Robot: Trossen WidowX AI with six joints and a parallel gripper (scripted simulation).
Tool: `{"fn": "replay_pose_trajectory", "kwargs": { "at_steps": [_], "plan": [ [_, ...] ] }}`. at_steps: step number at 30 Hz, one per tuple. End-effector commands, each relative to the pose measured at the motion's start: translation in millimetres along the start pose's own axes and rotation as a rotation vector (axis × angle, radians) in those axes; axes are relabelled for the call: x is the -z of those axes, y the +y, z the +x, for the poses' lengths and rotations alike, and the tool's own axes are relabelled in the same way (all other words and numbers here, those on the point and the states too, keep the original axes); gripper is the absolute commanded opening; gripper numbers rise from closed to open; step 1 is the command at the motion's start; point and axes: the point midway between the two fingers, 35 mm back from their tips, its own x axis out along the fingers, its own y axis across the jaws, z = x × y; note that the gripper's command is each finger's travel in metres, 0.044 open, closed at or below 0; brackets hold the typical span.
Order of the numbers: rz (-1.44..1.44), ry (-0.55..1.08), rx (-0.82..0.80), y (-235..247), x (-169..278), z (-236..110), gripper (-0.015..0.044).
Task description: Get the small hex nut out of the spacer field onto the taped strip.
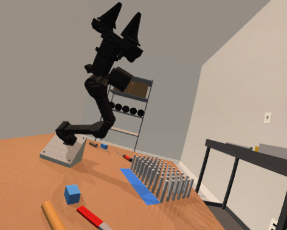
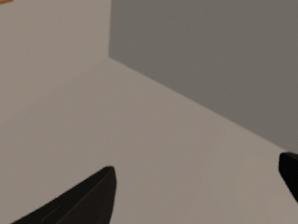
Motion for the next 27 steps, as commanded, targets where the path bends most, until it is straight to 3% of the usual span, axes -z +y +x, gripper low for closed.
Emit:
{"fn": "replay_pose_trajectory", "kwargs": {
  "at_steps": [1, 11, 17, 27],
  "plan": [
    [-0.005, 0.001, 0.001, -1, 1, 0, 0.0426],
    [-0.409, 0.112, 0.111, -66, 83, -15, 0.0440],
    [-0.730, 0.197, 0.191, -136, 124, -36, 0.0440],
    [-1.263, 0.278, 0.348, -253, 114, -73, 0.0440]
  ]
}}
